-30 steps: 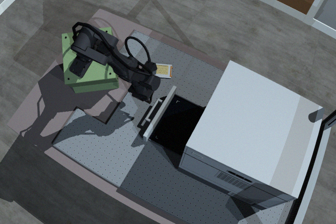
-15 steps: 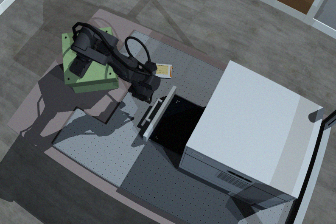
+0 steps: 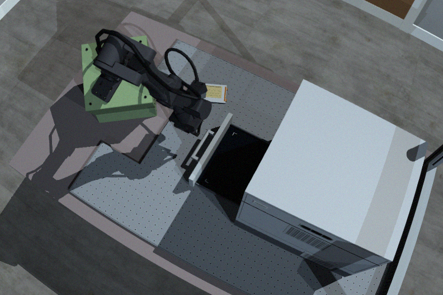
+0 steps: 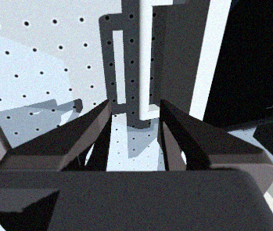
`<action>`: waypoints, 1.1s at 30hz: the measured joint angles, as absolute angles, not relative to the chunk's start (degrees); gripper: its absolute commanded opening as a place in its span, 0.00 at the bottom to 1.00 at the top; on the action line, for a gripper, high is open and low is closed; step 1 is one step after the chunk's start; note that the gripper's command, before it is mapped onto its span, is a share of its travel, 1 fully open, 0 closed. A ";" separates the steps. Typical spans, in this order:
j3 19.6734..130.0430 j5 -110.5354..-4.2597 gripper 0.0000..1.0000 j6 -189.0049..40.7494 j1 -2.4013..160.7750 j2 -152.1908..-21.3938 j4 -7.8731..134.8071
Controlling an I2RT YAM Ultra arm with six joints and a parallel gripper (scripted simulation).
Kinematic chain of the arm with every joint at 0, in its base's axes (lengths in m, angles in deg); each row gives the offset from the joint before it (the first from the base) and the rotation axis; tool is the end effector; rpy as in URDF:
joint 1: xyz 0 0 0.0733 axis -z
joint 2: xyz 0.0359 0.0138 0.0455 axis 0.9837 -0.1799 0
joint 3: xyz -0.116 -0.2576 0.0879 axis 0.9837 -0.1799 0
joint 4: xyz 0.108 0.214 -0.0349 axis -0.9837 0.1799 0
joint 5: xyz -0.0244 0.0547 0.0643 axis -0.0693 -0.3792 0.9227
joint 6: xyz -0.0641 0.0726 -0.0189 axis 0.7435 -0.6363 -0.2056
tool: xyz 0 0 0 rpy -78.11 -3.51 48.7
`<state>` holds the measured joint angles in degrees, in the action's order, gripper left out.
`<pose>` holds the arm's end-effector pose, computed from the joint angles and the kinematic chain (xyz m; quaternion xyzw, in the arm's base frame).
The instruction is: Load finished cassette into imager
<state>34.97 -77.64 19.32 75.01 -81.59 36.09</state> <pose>0.2781 -0.0071 0.0775 -0.6892 0.6575 -0.2973 0.0652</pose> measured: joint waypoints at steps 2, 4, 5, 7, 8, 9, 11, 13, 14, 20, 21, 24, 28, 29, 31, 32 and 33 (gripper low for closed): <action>34.97 -77.64 0.35 19.32 75.01 -81.59 36.09; 34.97 -77.64 0.35 19.32 75.01 -81.59 36.09; 34.97 -77.64 0.35 19.32 75.01 -81.59 36.09; 34.95 -78.06 0.35 18.16 74.66 -81.02 36.88; 34.95 -78.34 0.35 17.09 74.25 -80.25 37.64; 34.95 -78.62 0.35 15.69 73.66 -79.10 38.56; 34.95 -79.24 0.35 12.48 72.39 -76.36 40.29; 34.95 -79.98 0.35 8.66 71.04 -73.50 42.38; 34.95 -80.39 0.35 6.60 70.36 -72.15 43.57; 35.32 -82.58 0.35 -4.92 67.26 -67.21 51.43; 35.43 -82.89 0.35 -6.95 66.71 -66.53 53.14; 36.24 -83.61 0.35 -13.57 64.94 -63.71 58.52; 39.08 -84.28 0.35 -22.82 63.69 -63.38 64.22; 39.74 -84.39 0.35 -25.07 63.67 -63.60 65.33; 40.90 -84.66 0.35 -29.53 63.67 -64.28 67.32; 41.40 -84.59 0.35 -31.74 63.67 -64.67 68.24; 41.86 -84.50 0.35 -33.88 63.69 -65.09 69.09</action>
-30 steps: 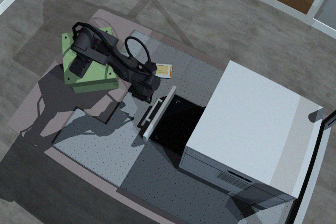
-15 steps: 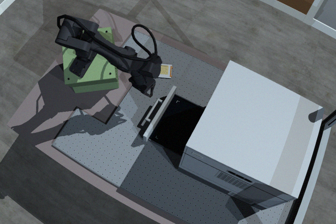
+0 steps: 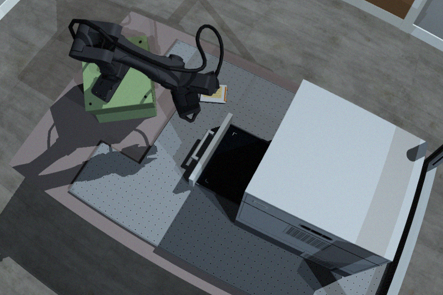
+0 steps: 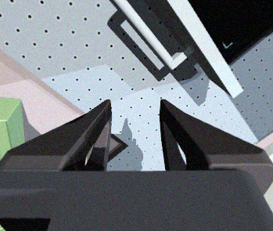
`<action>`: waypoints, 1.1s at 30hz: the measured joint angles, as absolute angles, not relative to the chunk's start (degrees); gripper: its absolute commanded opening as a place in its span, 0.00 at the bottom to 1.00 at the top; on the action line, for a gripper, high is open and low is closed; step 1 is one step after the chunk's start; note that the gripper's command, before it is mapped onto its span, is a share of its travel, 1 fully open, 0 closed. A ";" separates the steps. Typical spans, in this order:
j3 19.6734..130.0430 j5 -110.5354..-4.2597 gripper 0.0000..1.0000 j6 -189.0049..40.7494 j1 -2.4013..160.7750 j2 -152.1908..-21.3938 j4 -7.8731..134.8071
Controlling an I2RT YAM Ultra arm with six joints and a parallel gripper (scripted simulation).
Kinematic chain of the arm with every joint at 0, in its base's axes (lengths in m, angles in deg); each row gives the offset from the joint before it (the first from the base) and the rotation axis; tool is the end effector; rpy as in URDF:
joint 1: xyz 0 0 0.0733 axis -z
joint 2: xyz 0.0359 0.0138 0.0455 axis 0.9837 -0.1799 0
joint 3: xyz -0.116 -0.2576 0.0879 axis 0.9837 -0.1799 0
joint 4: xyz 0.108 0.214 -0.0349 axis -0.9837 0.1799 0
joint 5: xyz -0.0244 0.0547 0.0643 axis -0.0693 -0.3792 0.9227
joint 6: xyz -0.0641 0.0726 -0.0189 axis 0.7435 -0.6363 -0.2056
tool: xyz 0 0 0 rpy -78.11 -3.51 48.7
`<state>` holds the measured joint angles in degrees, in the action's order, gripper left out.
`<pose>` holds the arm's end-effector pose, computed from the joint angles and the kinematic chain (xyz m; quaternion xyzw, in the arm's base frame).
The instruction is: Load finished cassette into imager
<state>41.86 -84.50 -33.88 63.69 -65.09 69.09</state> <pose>0.2358 0.0264 0.1404 -0.4149 0.8640 -0.2587 0.1201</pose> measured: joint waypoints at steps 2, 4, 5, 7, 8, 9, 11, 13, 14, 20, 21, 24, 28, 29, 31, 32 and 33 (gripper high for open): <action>42.40 -84.50 0.35 -37.18 63.85 -65.65 70.34; 43.02 -84.48 0.35 -40.46 63.87 -66.18 71.89; 43.41 -84.35 0.35 -42.21 63.93 -66.53 72.55; 44.20 -84.15 0.35 -45.79 64.28 -67.10 73.71; 44.57 -84.04 0.35 -47.58 64.37 -67.34 74.23; 44.94 -83.91 0.35 -49.42 64.41 -67.56 74.76; 45.68 -83.52 0.35 -53.16 64.68 -67.97 75.69; 46.34 -83.19 0.35 -56.87 65.00 -68.34 76.59; 46.67 -83.00 0.35 -58.71 65.09 -68.54 77.03; 48.15 -81.90 0.35 -68.41 65.90 -69.39 79.15; 48.39 -81.64 0.35 -69.88 65.92 -69.54 79.54; 49.14 -80.81 0.35 -74.55 66.42 -70.03 80.48; 49.97 -80.00 0.35 -80.15 66.88 -70.44 81.55; 50.10 -79.85 0.35 -81.02 66.88 -70.51 81.73; 50.25 -79.65 0.35 -82.34 66.88 -70.53 82.03; 50.29 -79.59 0.35 -82.82 66.88 -70.53 82.14; 50.32 -79.54 0.35 -83.21 66.88 -70.53 82.25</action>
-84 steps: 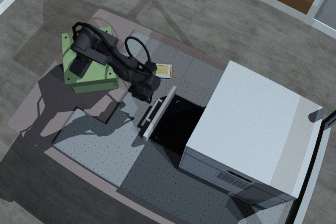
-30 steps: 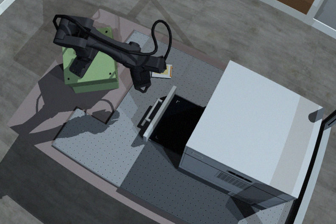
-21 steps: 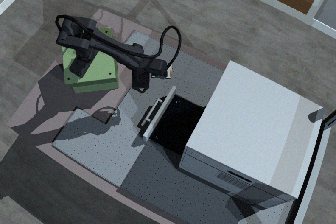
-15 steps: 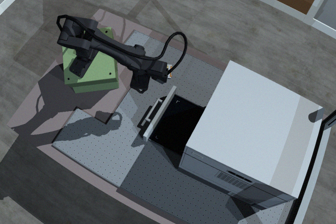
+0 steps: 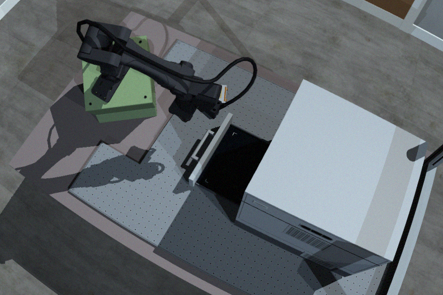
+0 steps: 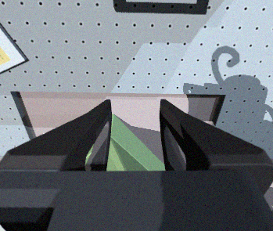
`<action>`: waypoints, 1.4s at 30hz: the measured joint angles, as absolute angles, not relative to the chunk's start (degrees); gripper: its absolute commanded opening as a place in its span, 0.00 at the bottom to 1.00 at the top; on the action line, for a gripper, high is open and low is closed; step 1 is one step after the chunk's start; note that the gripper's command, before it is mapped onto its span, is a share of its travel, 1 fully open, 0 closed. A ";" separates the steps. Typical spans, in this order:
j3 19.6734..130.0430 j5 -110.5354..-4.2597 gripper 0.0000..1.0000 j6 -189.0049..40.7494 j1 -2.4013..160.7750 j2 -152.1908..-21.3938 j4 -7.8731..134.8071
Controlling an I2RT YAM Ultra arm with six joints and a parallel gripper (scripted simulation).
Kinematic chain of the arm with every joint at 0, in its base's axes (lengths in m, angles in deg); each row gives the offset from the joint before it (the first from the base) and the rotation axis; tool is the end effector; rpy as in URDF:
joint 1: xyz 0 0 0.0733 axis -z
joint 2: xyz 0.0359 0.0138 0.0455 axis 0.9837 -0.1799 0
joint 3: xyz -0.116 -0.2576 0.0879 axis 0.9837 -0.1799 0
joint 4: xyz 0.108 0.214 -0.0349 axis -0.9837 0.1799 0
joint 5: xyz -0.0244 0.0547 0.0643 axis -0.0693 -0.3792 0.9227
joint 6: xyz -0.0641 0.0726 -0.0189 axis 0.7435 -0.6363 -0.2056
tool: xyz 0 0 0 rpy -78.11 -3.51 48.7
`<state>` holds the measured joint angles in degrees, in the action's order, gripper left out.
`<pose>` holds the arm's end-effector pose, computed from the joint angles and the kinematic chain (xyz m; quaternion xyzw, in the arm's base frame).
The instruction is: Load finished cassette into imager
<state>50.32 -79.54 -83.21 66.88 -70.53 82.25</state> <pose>0.2434 0.0220 0.1429 -0.0145 0.9781 -0.1682 0.1214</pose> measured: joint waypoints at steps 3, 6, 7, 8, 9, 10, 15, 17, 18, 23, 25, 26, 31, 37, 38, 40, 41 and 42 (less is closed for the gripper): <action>50.34 -79.48 0.35 -84.00 66.88 -70.53 82.49; 50.36 -79.48 0.35 -84.39 66.88 -70.53 82.65; 50.36 -79.48 0.35 -84.50 66.88 -70.53 82.69; 50.36 -79.48 0.35 -84.56 66.88 -70.53 82.71; 50.36 -79.48 0.35 -84.61 66.88 -70.53 82.73; 50.38 -79.48 0.35 -84.67 66.88 -70.53 82.75; 50.38 -79.48 0.35 -84.70 66.88 -70.53 82.80; 50.38 -79.48 0.35 -84.70 66.88 -70.53 82.80; 50.38 -79.48 0.35 -84.70 66.88 -70.53 82.80; 50.38 -79.48 0.35 -84.70 66.88 -70.53 82.80; 50.38 -79.48 0.35 -84.70 66.88 -70.53 82.80; 50.38 -79.48 0.35 -84.70 66.88 -70.53 82.80; 50.38 -79.48 0.35 -84.70 66.88 -70.53 82.82; 50.38 -79.72 0.35 -82.53 67.54 -71.97 81.55; 50.38 -79.78 0.35 -81.79 67.67 -72.41 81.22; 50.40 -80.09 0.35 -79.45 68.09 -73.59 79.85; 50.40 -80.28 0.35 -77.99 68.33 -74.37 78.95; 50.40 -80.48 0.35 -76.43 68.59 -75.23 78.01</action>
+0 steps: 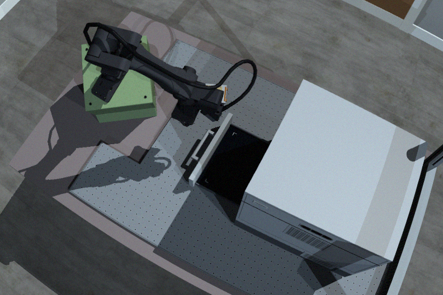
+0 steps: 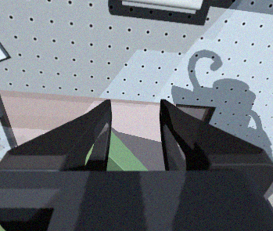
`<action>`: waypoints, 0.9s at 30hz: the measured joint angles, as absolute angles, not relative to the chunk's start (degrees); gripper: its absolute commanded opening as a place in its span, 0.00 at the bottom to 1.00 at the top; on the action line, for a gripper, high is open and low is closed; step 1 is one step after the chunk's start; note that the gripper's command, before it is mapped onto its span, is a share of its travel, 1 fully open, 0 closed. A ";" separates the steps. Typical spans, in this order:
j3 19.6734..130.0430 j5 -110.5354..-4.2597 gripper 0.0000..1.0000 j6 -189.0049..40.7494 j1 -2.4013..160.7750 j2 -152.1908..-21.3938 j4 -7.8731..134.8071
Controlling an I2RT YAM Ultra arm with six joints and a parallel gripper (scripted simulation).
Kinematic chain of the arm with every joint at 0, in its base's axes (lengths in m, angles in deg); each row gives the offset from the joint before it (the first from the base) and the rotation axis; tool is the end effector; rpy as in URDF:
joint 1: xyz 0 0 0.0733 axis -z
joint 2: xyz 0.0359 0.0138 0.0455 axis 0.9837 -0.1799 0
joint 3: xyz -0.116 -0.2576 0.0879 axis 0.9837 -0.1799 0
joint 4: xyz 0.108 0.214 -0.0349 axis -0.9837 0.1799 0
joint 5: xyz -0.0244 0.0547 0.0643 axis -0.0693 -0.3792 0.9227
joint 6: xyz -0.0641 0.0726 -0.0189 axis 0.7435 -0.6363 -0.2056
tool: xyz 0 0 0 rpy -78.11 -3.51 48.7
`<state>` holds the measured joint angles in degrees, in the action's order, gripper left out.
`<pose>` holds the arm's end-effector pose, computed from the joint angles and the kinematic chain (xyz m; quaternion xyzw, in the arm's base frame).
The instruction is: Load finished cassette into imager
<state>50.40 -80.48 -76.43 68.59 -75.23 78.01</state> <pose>0.2568 0.0158 0.1270 -0.0576 0.9753 -0.1851 0.1062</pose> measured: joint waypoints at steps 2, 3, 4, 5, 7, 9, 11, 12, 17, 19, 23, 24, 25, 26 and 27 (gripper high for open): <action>50.12 -80.94 0.35 -73.02 69.16 -77.04 75.69; 49.90 -81.16 0.35 -71.10 69.46 -78.00 74.51; 49.66 -81.38 0.35 -69.13 69.77 -79.03 73.29; 49.44 -81.60 0.35 -67.17 70.07 -80.06 72.09; 49.09 -81.97 0.35 -63.04 70.69 -82.11 69.53; 48.87 -82.10 0.35 -58.66 71.34 -84.17 66.69; 48.74 -82.19 0.35 -54.62 71.95 -86.07 63.94; 48.66 -82.23 0.35 -53.13 72.17 -86.68 62.95; 46.84 -82.49 0.35 -44.06 72.41 -86.44 57.27; 45.95 -82.56 0.35 -40.19 72.41 -86.22 55.30; 44.00 -82.65 0.35 -32.20 72.41 -85.67 51.78; 43.52 -82.65 0.35 -30.16 72.41 -85.52 50.97; 43.06 -82.65 0.35 -28.11 72.41 -85.39 50.14; 42.60 -82.65 0.35 -26.08 72.41 -85.24 49.36; 42.14 -82.65 0.35 -24.00 72.41 -85.08 48.57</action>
<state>42.14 -82.65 -24.00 72.41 -85.08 48.57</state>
